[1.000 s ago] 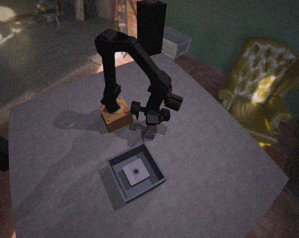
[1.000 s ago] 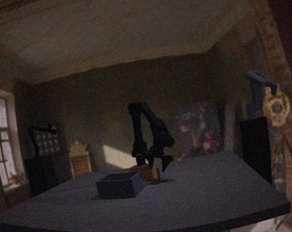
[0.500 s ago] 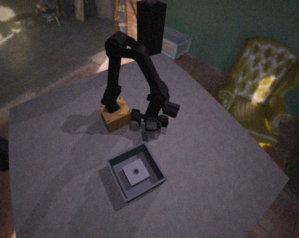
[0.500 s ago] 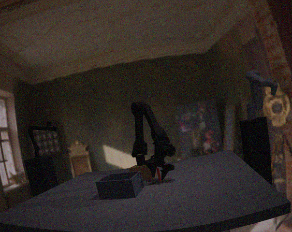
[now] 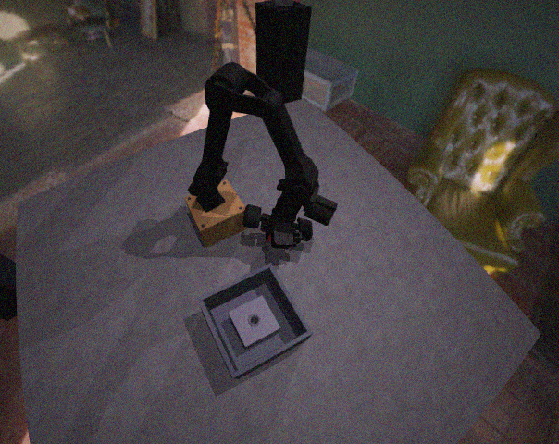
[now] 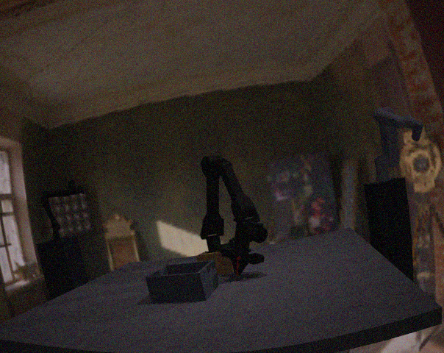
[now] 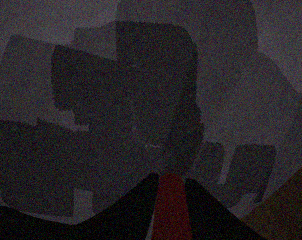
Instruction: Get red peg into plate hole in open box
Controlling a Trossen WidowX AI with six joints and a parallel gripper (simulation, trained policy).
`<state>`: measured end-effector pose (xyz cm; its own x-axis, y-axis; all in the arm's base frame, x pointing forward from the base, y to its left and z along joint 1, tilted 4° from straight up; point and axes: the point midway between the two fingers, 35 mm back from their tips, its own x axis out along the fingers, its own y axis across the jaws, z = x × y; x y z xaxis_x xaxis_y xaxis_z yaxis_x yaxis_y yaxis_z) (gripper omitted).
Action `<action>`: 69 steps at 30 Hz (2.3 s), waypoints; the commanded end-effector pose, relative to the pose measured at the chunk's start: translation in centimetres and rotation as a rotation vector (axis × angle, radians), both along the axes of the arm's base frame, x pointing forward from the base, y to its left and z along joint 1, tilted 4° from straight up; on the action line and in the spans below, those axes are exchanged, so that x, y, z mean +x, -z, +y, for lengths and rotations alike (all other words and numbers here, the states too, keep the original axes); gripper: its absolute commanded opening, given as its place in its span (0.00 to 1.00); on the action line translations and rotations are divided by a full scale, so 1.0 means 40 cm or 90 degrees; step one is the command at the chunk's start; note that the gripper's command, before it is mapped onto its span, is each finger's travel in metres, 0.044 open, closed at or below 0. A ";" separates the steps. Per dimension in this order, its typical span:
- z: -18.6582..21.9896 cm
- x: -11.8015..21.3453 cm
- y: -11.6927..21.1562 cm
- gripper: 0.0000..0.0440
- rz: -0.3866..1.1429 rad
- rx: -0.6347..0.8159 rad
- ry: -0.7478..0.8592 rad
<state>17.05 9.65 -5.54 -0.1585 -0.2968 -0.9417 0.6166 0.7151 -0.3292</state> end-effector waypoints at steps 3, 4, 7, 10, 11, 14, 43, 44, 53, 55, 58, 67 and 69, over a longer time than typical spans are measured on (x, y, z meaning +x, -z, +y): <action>-0.002 0.039 -0.043 0.00 -0.021 -0.013 -0.013; -0.003 0.044 -0.052 0.00 -0.024 -0.015 -0.014; -0.007 0.061 -0.080 0.00 -0.034 -0.021 -0.016; -0.013 0.076 -0.108 0.00 -0.043 -0.028 -0.018; -0.016 0.082 -0.118 0.00 -0.045 -0.030 -0.019; -0.023 0.099 -0.148 0.00 -0.054 -0.038 -0.019; -0.233 0.311 -0.324 0.00 -0.162 -0.077 0.132; -0.245 0.318 -0.323 0.00 -0.163 -0.077 0.136; -0.347 0.377 -0.297 0.00 -0.173 -0.067 0.157; -0.367 0.389 -0.288 0.00 -0.174 -0.061 0.157; -0.395 0.405 -0.273 0.00 -0.173 -0.050 0.153; -0.446 0.442 -0.205 0.00 -0.167 -0.006 0.120; -0.448 0.441 -0.185 0.06 -0.158 0.006 0.110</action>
<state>34.49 -8.01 3.04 0.0324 -0.3029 -0.9525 0.8093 0.5672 -0.1528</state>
